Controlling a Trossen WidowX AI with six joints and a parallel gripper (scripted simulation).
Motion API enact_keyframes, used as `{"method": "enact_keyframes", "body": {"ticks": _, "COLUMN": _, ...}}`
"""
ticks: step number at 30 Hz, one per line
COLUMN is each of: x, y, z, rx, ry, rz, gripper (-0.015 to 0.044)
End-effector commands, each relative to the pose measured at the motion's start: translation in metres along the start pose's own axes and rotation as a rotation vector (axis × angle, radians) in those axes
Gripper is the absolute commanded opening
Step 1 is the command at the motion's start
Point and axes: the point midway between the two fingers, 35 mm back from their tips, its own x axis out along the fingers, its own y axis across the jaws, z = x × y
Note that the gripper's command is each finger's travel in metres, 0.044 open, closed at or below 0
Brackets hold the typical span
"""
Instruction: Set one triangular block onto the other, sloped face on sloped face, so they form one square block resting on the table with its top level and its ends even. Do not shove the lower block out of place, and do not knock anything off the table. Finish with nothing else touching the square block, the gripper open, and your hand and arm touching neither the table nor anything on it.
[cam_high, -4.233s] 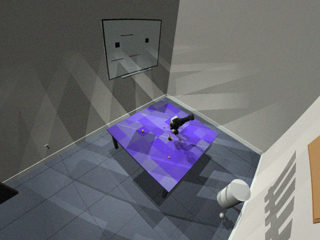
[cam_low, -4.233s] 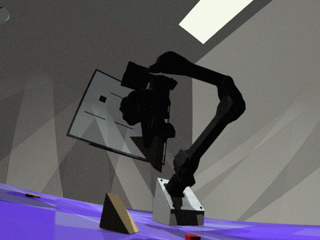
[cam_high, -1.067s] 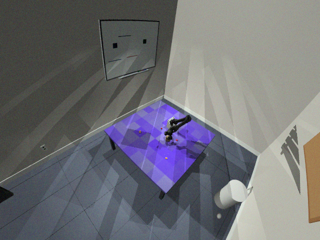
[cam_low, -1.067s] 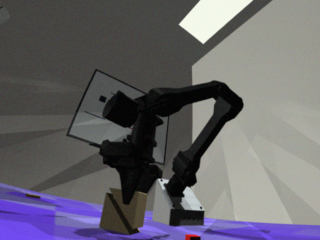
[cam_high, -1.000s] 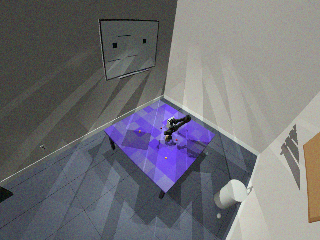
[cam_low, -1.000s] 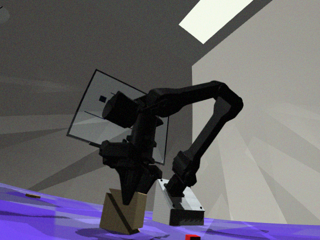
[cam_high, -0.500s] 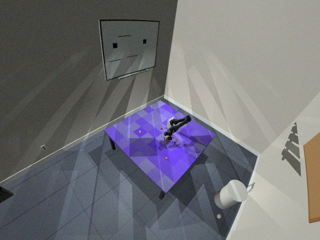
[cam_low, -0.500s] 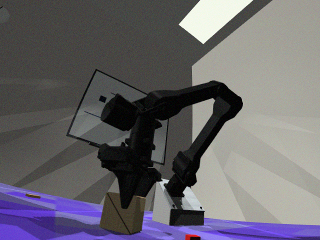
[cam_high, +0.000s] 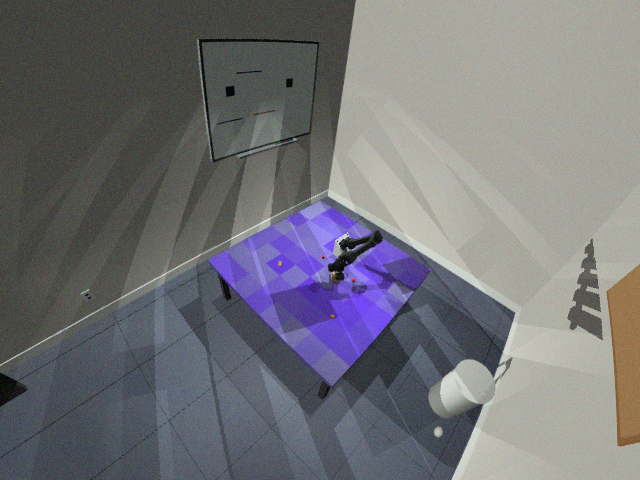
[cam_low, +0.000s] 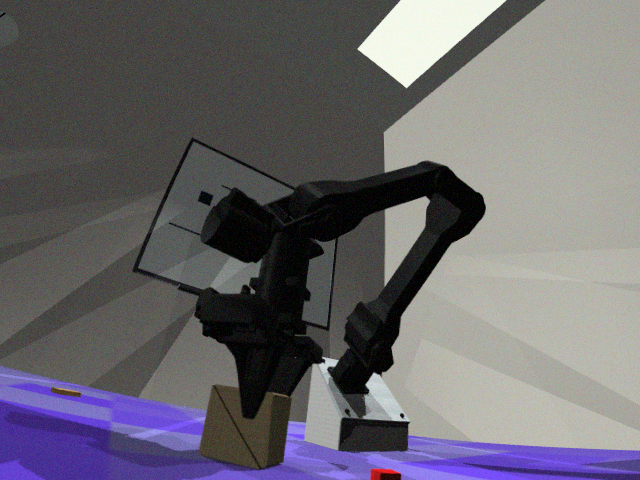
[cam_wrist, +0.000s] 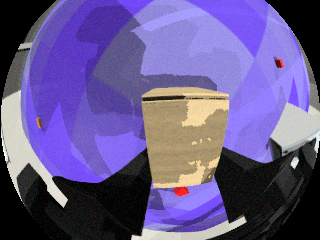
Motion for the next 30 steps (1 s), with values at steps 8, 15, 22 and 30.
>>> {"method": "enact_keyframes", "body": {"ticks": 8, "x": 0.0005, "y": -0.0008, "z": 0.0013, "rx": 0.004, "ry": -0.006, "rz": -0.004, "gripper": 0.0000}}
{"method": "enact_keyframes", "body": {"ticks": 15, "x": 0.0007, "y": -0.0008, "z": 0.0014, "rx": 0.003, "ry": -0.006, "rz": -0.003, "gripper": 0.0000}}
{"method": "enact_keyframes", "body": {"ticks": 22, "x": 0.0017, "y": -0.0008, "z": 0.0019, "rx": 0.002, "ry": -0.007, "rz": -0.003, "gripper": 0.0000}}
{"method": "enact_keyframes", "body": {"ticks": 30, "x": 0.0012, "y": -0.0002, "z": 0.0009, "rx": -0.004, "ry": -0.005, "rz": 0.001, "gripper": 0.0000}}
